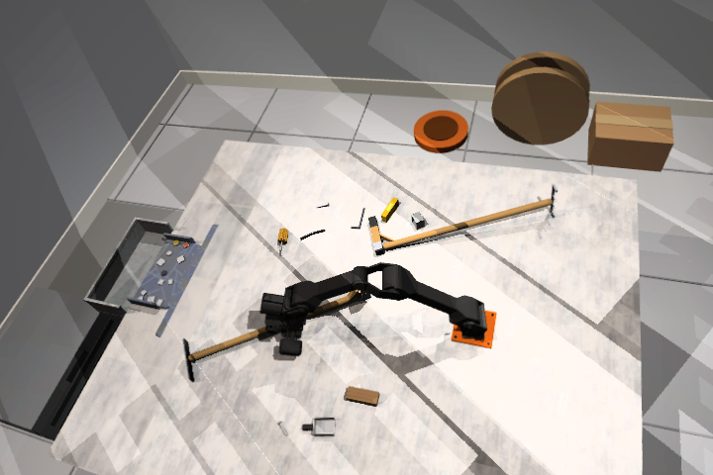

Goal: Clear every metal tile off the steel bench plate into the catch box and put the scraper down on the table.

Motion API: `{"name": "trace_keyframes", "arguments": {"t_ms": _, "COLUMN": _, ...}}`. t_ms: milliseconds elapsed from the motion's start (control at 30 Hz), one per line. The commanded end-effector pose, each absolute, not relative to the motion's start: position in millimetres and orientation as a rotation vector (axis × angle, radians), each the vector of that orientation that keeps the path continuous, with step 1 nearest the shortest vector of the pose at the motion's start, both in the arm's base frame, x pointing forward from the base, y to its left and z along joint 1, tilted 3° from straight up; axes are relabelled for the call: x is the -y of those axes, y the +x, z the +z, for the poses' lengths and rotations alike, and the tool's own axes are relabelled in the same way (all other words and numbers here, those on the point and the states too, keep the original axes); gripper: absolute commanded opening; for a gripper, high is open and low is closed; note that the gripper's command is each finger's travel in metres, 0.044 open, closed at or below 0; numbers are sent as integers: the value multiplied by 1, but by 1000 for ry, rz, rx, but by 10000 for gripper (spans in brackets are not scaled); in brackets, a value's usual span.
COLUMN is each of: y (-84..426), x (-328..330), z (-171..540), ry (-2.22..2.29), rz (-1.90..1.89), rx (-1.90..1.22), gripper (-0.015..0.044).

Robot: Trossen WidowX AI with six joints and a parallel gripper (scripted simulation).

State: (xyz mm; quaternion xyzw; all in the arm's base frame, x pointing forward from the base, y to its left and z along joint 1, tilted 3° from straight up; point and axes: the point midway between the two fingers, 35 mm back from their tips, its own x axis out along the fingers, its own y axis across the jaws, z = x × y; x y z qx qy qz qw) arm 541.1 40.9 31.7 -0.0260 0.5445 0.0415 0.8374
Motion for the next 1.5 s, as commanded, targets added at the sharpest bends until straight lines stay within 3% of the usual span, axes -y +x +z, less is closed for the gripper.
{"name": "trace_keyframes", "arguments": {"t_ms": 0, "y": 544, "x": -38, "z": 33, "ry": -55, "rz": 94, "rx": -1150, "gripper": 0}}
{"name": "trace_keyframes", "arguments": {"t_ms": 1467, "y": 563, "x": 1, "z": 32, "ry": -58, "rz": 91, "rx": -1149, "gripper": 0}}
